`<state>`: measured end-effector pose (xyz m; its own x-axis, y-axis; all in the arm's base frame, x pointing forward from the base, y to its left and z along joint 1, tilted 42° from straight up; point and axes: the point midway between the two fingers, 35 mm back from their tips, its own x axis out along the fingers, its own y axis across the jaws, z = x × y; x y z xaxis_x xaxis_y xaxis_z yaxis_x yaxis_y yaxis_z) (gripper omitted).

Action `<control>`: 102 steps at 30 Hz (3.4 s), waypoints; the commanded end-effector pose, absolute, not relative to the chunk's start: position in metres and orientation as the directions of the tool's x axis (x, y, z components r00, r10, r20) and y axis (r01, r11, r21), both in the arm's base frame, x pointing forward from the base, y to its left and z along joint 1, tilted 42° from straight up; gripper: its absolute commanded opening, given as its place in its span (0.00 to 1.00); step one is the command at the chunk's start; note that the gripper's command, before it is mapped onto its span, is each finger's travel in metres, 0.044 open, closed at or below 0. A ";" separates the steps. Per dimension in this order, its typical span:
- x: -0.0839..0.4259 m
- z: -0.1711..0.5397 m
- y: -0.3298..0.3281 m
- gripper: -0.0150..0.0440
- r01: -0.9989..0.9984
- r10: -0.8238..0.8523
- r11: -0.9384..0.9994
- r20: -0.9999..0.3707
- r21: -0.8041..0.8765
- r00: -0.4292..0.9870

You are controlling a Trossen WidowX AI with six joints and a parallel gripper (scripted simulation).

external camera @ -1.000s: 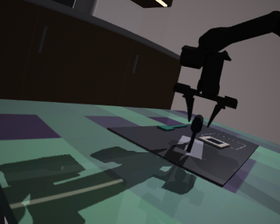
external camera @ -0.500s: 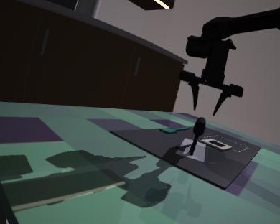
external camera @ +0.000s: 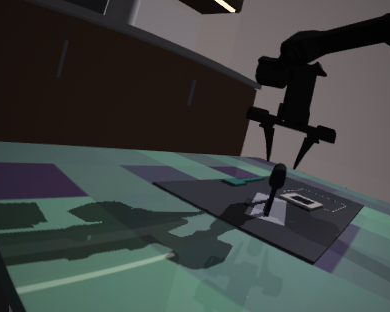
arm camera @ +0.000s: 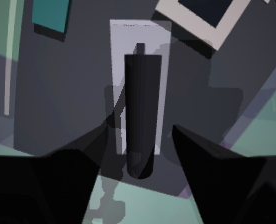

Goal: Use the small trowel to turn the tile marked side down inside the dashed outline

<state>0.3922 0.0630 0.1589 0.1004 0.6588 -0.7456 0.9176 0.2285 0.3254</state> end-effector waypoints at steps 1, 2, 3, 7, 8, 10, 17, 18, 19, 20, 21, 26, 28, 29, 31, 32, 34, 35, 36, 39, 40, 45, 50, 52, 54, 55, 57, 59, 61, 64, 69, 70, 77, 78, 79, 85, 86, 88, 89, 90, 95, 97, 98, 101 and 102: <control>0.392 0.154 0.069 0.71 0.918 0.659 0.230 -0.746 0.322 0.096; 0.392 0.152 0.070 0.71 0.918 0.659 0.230 -0.746 0.322 0.096; 0.392 0.151 0.071 0.71 0.918 0.659 0.230 -0.746 0.322 0.096; 0.393 0.147 0.075 0.71 0.918 0.659 0.230 -0.746 0.322 0.097; 0.393 0.145 0.076 0.71 0.918 0.660 0.230 -0.745 0.323 0.097; 0.393 0.143 0.078 0.71 0.918 0.660 0.230 -0.745 0.323 0.097; 0.393 0.139 0.082 0.62 0.918 0.660 0.230 -0.745 0.323 0.097; 0.393 0.139 0.082 0.58 0.918 0.660 0.230 -0.745 0.323 0.097; 0.393 0.139 0.082 0.53 0.918 0.660 0.230 -0.745 0.323 0.097; 0.393 0.139 0.082 0.49 0.918 0.660 0.230 -0.745 0.323 0.097; 0.393 0.139 0.082 0.48 0.918 0.660 0.230 -0.745 0.323 0.097; 0.393 0.139 0.082 0.47 0.918 0.660 0.230 -0.745 0.323 0.097; 0.393 0.139 0.082 0.47 0.918 0.660 0.230 -0.745 0.323 0.097; 0.393 0.139 0.082 0.47 0.918 0.660 0.230 -0.745 0.323 0.097; 0.393 0.139 0.082 0.47 0.918 0.660 0.230 -0.745 0.323 0.097; 0.393 0.139 0.082 0.47 0.918 0.660 0.230 -0.745 0.323 0.097; 0.393 0.139 0.082 0.47 0.918 0.660 0.230 -0.745 0.323 0.097; 0.393 0.139 0.082 0.47 0.918 0.660 0.230 -0.745 0.323 0.097; 0.393 0.139 0.082 0.47 0.918 0.660 0.230 -0.745 0.323 0.097; 0.393 0.139 0.082 0.47 0.918 0.660 0.230 -0.745 0.323 0.097; 0.393 0.139 0.082 0.47 0.918 0.660 0.230 -0.745 0.323 0.097; 0.393 0.139 0.082 0.47 0.934 0.660 0.199 -0.745 0.297 0.097; 0.393 0.139 0.082 0.47 0.974 0.660 0.090 -0.745 0.206 0.097; 0.393 0.139 0.082 0.47 0.985 0.660 0.046 -0.745 0.169 0.097; 0.393 0.139 0.082 0.47 0.991 0.660 0.002 -0.745 0.130 0.097; 0.393 0.139 0.082 0.47 0.994 0.660 -0.020 -0.745 0.111 0.097; 0.393 0.139 0.082 0.47 0.995 0.660 -0.064 -0.745 0.072 0.097; 0.393 0.139 0.082 0.47 0.994 0.660 -0.108 -0.745 0.033 0.097; 0.393 0.139 0.082 0.47 0.988 0.660 -0.152 -0.745 -0.007 0.097; 0.393 0.139 0.082 0.47 0.974 0.660 -0.216 -0.745 -0.065 0.097; 0.393 0.139 0.082 0.47 0.935 0.660 -0.316 -0.745 -0.159 0.097; 0.393 0.139 0.082 0.47 0.930 0.660 -0.326 -0.745 -0.168 0.097; 0.393 0.139 0.082 0.56 0.929 0.660 -0.329 -0.745 -0.171 0.097; 0.393 0.139 0.082 0.61 0.929 0.660 -0.329 -0.745 -0.171 0.097; 0.393 0.139 0.082 0.65 0.929 0.660 -0.329 -0.745 -0.171 0.097; 0.393 0.139 0.082 0.71 0.929 0.660 -0.329 -0.745 -0.171 0.097; 0.393 0.139 0.082 0.71 0.929 0.660 -0.329 -0.745 -0.171 0.097; 0.393 0.139 0.082 0.71 0.929 0.660 -0.329 -0.745 -0.171 0.097; 0.393 0.139 0.082 0.71 0.929 0.660 -0.329 -0.745 -0.171 0.097; 0.393 0.139 0.082 0.71 0.929 0.660 -0.329 -0.745 -0.171 0.097; 0.393 0.139 0.082 0.71 0.929 0.660 -0.329 -0.745 -0.171 0.097; 0.393 0.139 0.082 0.71 0.929 0.660 -0.329 -0.745 -0.171 0.097; 0.393 0.139 0.082 0.71 0.929 0.660 -0.329 -0.745 -0.171 0.097; 0.392 0.146 0.076 0.71 0.929 0.660 -0.328 -0.745 -0.169 0.097; 0.390 0.156 0.068 0.71 0.930 0.660 -0.328 -0.745 -0.169 0.097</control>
